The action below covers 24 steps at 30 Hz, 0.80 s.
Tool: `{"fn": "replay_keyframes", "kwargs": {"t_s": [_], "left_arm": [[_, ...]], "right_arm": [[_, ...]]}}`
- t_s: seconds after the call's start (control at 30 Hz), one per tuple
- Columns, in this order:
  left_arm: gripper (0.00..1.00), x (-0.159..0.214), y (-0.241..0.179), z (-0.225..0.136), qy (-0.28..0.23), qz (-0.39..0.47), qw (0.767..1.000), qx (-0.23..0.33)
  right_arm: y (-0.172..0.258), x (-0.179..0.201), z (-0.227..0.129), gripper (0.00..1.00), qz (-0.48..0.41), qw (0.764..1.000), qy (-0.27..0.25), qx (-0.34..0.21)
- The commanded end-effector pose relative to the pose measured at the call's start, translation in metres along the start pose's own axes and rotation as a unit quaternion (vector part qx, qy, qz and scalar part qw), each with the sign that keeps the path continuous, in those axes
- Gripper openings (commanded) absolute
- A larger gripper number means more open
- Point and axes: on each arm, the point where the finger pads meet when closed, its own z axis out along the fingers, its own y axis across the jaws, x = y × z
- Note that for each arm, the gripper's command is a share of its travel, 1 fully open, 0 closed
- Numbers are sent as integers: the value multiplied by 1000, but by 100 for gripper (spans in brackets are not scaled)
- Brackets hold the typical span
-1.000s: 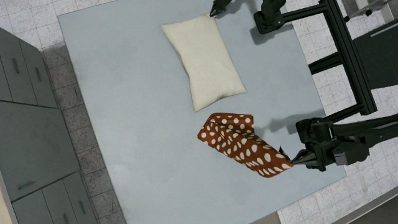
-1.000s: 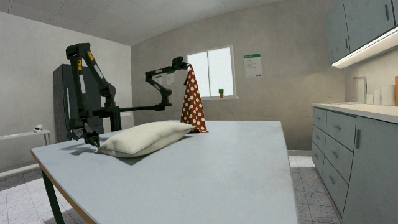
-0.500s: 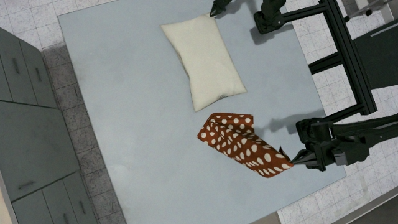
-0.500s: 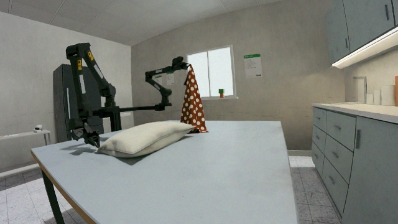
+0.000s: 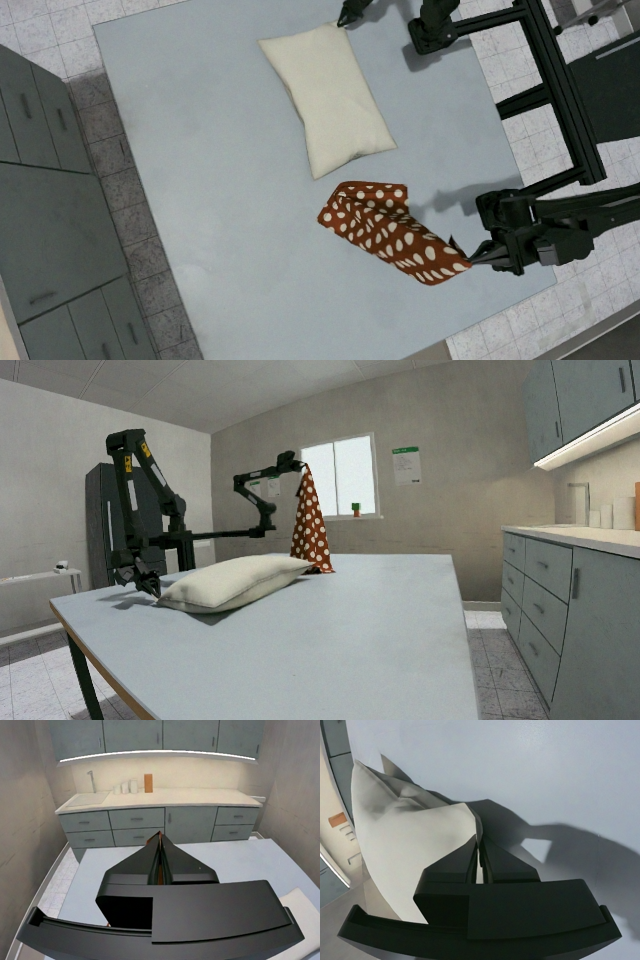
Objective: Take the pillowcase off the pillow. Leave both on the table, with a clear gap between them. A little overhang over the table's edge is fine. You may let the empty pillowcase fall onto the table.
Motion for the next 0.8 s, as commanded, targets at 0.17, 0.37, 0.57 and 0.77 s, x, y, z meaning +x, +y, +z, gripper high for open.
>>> {"fn": "replay_keyframes", "kwargs": {"t_s": [0.17,0.37,0.57,0.77], "left_arm": [[2,-35,1,1,-31,-7,1000,-1],[2,-35,1,1,-31,-7,1000,-1],[2,-35,1,1,-31,-7,1000,-1],[2,-35,1,1,-31,-7,1000,-1]], "right_arm": [[1,-5,2,6,-6,1000,-6,0],[1,-4,2,6,-5,1000,-5,0],[1,3,1,60,-2,1000,0,0],[1,4,1,60,0,1000,2,0]]}}
